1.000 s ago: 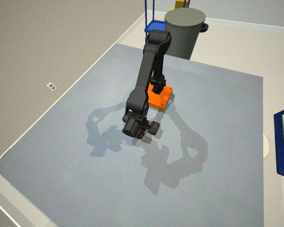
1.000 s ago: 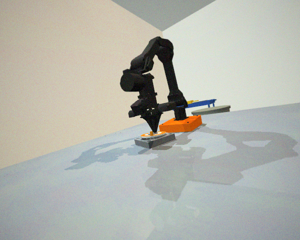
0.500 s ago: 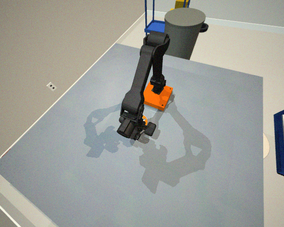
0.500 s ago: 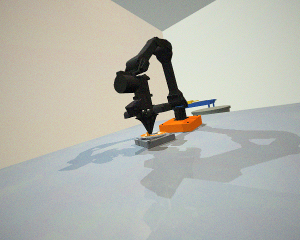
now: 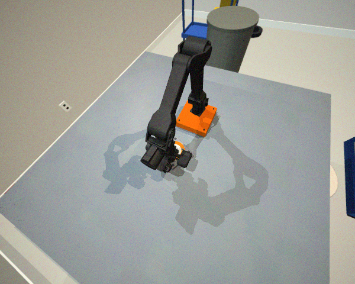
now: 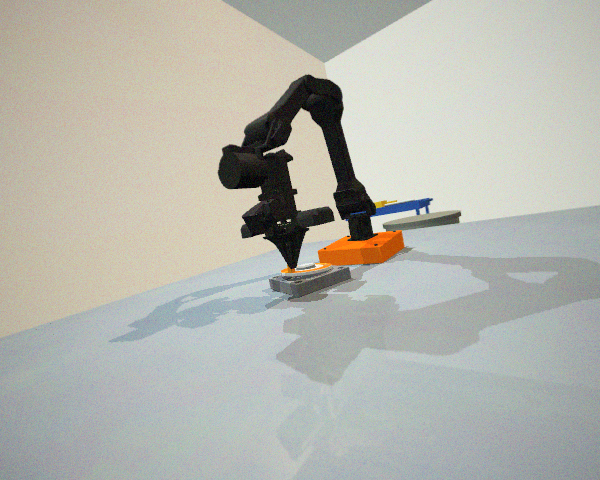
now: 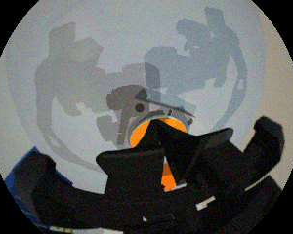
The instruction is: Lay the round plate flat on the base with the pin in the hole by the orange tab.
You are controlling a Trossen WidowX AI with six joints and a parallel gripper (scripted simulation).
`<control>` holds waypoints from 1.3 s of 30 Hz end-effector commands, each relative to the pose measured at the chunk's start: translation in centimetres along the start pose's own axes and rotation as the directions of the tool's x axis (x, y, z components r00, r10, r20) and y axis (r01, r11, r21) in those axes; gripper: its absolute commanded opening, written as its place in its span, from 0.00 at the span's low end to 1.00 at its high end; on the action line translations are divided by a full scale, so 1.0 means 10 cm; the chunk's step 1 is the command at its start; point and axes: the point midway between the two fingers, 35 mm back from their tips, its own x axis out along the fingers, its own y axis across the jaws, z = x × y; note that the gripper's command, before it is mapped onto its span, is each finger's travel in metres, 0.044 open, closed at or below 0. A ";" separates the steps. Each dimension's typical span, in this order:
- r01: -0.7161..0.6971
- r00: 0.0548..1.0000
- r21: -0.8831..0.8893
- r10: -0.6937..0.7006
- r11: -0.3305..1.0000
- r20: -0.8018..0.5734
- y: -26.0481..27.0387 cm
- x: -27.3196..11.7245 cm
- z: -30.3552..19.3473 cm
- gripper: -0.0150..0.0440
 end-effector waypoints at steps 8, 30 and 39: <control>0.007 1.000 0.000 -0.007 1.000 -0.002 -0.12 0.00 0.01 0.25; 0.007 1.000 0.000 -0.007 1.000 -0.002 -0.15 -0.47 -0.06 0.25; 0.004 1.000 0.003 -0.004 1.000 -0.009 -0.15 -0.40 -0.05 0.25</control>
